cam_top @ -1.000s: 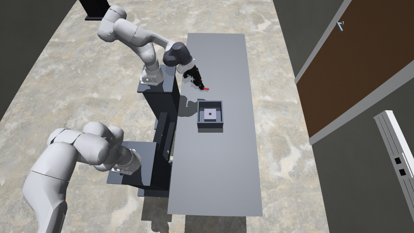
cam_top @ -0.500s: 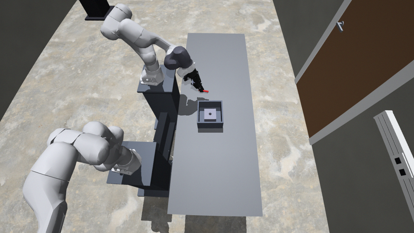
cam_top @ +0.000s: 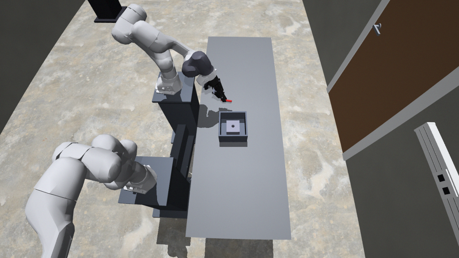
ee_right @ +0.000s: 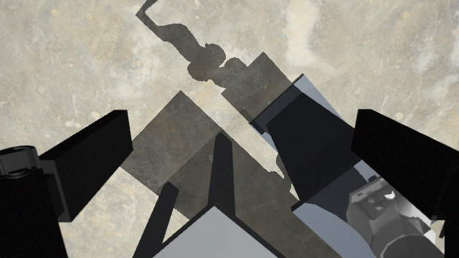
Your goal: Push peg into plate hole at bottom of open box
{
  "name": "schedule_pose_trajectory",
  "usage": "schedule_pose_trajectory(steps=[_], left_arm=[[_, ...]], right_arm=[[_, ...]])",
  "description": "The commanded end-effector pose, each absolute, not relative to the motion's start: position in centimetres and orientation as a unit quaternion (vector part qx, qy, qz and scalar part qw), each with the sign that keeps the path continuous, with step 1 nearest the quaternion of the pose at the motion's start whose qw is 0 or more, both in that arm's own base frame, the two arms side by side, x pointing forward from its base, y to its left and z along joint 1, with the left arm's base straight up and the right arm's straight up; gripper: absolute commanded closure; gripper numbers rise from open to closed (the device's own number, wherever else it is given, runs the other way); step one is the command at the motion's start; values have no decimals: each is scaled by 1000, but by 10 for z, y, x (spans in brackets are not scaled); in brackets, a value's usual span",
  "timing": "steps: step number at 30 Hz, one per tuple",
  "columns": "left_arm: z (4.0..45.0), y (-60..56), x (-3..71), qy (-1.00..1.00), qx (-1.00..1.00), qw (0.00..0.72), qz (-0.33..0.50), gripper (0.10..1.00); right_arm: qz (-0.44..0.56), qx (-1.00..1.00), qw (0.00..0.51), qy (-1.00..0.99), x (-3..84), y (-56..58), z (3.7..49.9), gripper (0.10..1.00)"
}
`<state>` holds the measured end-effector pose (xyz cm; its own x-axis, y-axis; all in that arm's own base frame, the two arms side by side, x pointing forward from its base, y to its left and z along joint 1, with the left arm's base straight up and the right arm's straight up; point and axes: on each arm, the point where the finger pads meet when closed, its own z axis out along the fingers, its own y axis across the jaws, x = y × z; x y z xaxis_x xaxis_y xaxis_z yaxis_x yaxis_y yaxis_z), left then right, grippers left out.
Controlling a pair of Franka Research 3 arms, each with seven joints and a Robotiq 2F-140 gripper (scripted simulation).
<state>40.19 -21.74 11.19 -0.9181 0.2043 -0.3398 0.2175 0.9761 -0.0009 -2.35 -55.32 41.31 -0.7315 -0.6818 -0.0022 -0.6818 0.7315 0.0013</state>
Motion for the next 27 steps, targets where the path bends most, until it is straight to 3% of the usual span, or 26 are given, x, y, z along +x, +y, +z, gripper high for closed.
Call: schedule_pose_trajectory(steps=[1, 27], left_arm=[[112, -217, 403, 979, 108, 173, -19, 999], [112, -217, 403, 985, 5, 174, -1, 999]], right_arm=[[0, -363, 0, 932, -23, -554, 413, 98], [0, -363, 0, 932, -23, -554, 413, 98]])
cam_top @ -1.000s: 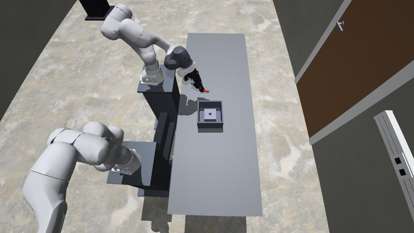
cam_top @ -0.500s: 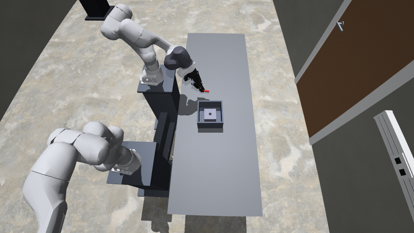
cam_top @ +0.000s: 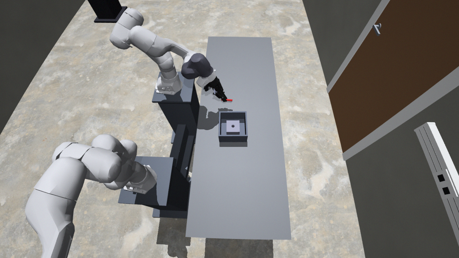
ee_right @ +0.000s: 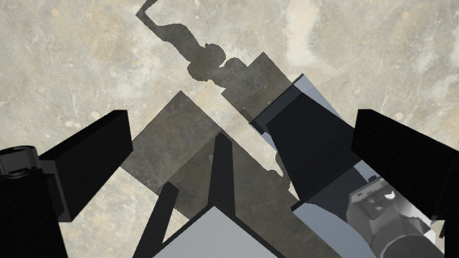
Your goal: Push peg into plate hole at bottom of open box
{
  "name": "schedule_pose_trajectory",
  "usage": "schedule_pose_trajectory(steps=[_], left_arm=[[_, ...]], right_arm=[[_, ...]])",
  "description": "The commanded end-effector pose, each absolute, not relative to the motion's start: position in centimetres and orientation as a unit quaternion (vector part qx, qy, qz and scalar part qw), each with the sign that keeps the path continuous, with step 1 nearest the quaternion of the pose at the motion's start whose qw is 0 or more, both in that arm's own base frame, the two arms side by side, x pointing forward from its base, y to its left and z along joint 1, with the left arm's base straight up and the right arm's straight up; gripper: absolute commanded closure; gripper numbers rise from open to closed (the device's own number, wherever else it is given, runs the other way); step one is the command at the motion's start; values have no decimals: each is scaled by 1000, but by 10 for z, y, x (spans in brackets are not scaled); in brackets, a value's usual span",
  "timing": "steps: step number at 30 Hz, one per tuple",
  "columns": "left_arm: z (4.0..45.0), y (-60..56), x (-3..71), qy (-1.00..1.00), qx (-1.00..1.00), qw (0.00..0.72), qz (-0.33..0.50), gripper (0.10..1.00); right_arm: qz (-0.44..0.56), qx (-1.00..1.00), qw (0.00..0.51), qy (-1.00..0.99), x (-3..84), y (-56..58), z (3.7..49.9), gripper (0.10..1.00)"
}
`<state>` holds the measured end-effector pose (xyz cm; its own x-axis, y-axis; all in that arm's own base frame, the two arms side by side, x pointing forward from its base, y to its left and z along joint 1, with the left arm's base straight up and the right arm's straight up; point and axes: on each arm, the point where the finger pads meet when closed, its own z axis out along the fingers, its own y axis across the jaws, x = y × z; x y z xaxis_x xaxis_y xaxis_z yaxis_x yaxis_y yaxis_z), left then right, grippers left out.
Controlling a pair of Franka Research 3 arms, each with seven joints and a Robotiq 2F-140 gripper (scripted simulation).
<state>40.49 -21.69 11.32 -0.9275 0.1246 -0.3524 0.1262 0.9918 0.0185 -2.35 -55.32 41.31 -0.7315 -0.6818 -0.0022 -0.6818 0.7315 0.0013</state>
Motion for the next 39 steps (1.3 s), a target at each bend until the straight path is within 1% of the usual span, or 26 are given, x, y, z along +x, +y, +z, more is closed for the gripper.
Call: schedule_pose_trajectory(steps=[1, 11, 15, 30, 32, 39], left_arm=[[112, -217, 403, 985, -8, 174, 1, 999], [112, -217, 403, 971, -166, 172, 29, 999], [112, -217, 403, 966, -189, 173, 35, 999], [112, -217, 403, 907, -379, 169, 71, 999], [112, -217, 403, 907, -379, 169, 71, 999], [112, -217, 403, 860, -480, 153, 85, 999]], right_arm=[[0, -363, 0, 932, -23, -554, 413, 98], [0, -363, 0, 932, -23, -554, 413, 98], [0, -363, 0, 932, -23, -554, 413, 98], [0, -363, 0, 932, -23, -554, 413, 98], [0, -363, 0, 932, -23, -554, 413, 98], [0, -363, 0, 932, -23, -554, 413, 98]])
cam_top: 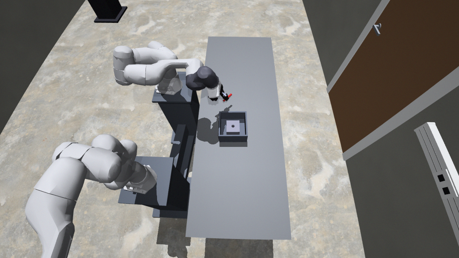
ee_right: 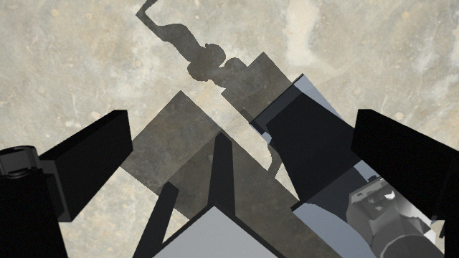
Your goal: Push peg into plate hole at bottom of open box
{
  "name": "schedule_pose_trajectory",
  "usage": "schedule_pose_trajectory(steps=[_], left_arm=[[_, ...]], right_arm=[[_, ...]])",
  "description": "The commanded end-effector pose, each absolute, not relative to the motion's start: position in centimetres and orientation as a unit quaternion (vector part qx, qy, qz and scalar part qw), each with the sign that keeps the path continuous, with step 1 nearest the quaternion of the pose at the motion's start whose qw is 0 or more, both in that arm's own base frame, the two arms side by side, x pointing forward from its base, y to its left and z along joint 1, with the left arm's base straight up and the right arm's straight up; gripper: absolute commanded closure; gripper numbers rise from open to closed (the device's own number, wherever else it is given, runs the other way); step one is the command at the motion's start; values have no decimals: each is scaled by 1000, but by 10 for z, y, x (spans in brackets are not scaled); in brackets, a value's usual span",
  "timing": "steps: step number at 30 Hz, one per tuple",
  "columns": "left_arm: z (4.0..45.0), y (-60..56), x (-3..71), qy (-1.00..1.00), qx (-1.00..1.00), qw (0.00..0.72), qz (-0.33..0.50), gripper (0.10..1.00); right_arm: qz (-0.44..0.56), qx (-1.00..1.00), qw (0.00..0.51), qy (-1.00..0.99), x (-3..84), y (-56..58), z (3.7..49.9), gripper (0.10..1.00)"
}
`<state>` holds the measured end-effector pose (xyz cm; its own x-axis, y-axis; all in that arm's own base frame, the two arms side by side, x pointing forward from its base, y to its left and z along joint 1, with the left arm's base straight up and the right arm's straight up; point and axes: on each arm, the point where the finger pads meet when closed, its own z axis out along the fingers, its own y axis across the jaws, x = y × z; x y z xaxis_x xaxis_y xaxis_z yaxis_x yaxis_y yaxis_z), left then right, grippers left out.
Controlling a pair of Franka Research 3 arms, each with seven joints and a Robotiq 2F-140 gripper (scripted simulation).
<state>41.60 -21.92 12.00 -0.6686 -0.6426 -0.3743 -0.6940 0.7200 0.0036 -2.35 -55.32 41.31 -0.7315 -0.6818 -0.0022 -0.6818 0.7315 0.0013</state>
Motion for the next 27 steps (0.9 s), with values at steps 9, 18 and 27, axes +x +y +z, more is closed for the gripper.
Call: schedule_pose_trajectory(steps=[9, 18, 27], left_arm=[[112, -217, 403, 846, -505, 149, 89, 999], [112, -217, 403, 846, -505, 149, 89, 999], [112, -217, 403, 846, -505, 149, 89, 999]], right_arm=[[0, -363, 0, 932, -23, -554, 413, 98], [0, -363, 0, 932, -23, -554, 413, 98], [0, -363, 0, 932, -23, -554, 413, 98]])
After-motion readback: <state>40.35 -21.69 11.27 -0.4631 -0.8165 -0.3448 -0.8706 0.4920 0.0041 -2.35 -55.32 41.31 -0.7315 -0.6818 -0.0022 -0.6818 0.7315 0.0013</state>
